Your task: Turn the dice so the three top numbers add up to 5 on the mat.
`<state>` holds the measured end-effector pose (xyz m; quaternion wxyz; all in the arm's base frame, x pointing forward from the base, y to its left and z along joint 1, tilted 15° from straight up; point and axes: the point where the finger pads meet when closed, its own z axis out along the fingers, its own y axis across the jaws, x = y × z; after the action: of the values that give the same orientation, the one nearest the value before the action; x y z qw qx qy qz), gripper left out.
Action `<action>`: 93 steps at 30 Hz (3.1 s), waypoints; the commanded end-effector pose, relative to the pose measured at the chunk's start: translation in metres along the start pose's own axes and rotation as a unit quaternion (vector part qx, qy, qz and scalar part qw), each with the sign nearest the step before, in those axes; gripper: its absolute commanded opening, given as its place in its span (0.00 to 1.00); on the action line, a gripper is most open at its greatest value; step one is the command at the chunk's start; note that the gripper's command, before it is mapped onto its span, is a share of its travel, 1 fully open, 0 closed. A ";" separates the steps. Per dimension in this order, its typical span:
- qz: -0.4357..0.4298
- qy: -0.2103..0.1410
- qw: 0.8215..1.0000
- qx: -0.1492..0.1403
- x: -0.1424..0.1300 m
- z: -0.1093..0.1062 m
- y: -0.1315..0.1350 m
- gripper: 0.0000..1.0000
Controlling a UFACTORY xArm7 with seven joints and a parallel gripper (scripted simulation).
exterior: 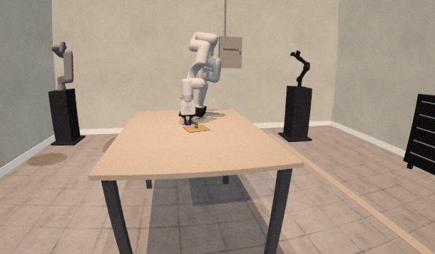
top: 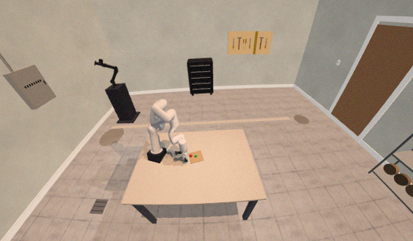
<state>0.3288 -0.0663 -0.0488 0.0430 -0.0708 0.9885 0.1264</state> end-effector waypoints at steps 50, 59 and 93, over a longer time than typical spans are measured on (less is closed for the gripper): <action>0.050 0.001 0.999 0.001 -0.080 -0.106 0.007 0.15; 0.105 -0.001 0.994 0.001 -0.155 -0.106 0.024 0.15; 0.106 -0.001 0.994 0.001 -0.156 -0.047 0.024 0.15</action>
<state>0.4724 -0.0387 0.0344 0.0286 0.0337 0.9905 0.1302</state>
